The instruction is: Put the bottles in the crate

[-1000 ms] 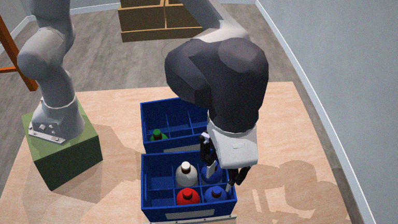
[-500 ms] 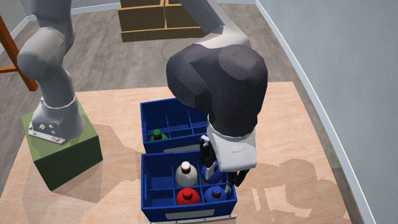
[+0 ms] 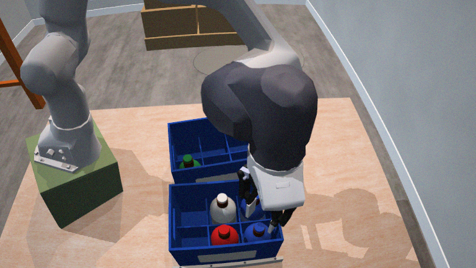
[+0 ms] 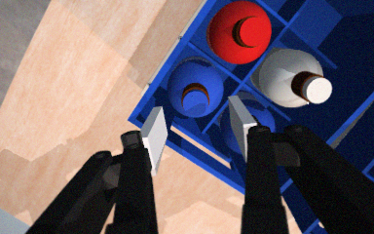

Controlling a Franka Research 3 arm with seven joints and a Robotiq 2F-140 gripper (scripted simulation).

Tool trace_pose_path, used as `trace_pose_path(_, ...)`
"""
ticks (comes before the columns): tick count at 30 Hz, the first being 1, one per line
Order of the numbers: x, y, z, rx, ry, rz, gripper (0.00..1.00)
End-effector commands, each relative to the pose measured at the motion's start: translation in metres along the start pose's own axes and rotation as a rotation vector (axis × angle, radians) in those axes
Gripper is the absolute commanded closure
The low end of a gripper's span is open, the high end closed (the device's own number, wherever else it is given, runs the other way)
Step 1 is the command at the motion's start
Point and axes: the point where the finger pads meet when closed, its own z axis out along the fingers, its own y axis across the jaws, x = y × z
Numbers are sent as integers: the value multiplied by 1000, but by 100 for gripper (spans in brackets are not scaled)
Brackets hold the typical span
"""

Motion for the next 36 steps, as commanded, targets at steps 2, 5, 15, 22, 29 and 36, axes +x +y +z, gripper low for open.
trace_pose_path(2,0,-1,4,5,-3,-10,62)
trace_pose_path(5,0,-1,8,5,-3,-10,62)
trace_pose_path(15,0,-2,21,5,-3,-10,62)
trace_pose_path(22,0,-2,28,5,-3,-10,62)
trace_pose_path(29,0,-2,37,5,-3,-10,62)
trace_pose_path(36,0,-2,44,5,-3,-10,62)
